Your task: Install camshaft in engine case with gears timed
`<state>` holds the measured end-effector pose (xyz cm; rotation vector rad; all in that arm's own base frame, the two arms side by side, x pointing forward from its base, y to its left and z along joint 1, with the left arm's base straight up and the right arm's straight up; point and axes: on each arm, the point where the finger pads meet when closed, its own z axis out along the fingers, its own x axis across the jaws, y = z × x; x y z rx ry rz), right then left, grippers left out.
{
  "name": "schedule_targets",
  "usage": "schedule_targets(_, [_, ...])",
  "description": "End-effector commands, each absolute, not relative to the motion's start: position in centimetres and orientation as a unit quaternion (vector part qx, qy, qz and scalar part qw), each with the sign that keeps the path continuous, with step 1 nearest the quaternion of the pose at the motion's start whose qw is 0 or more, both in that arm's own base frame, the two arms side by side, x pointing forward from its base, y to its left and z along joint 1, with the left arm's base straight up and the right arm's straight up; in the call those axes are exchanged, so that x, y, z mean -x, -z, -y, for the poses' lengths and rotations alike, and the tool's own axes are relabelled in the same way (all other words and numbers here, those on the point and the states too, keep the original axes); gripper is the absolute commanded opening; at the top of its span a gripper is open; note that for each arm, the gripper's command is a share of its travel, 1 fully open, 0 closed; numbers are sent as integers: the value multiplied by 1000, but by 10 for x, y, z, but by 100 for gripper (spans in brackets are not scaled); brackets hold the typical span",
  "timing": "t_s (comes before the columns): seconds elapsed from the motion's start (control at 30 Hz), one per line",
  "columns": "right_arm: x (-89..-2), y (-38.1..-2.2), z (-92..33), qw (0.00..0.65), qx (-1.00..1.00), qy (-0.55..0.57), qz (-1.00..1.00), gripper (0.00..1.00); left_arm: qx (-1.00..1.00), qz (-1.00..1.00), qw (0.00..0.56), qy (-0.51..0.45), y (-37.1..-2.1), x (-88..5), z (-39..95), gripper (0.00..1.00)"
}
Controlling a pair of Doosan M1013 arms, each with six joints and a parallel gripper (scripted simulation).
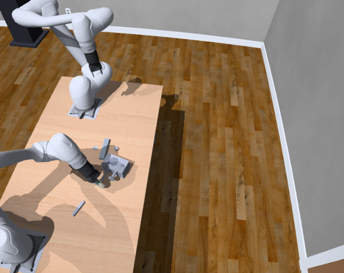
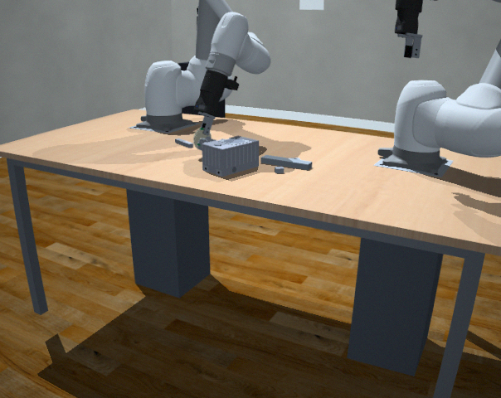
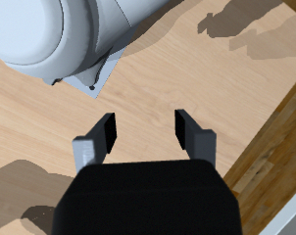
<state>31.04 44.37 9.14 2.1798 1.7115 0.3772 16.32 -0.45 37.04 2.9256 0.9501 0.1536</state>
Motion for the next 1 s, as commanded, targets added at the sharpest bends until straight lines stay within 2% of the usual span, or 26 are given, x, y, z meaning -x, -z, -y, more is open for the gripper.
schedule_targets(0.0, [-311, -94, -447, 173, -767, -134, -603, 29, -949, -308, 31, -50, -371, -163, 5, 100])
schedule_targets(0.97, [-310, -95, -449, 171, -769, -133, -601, 29, -949, -308, 31, -50, -371, -163, 5, 100])
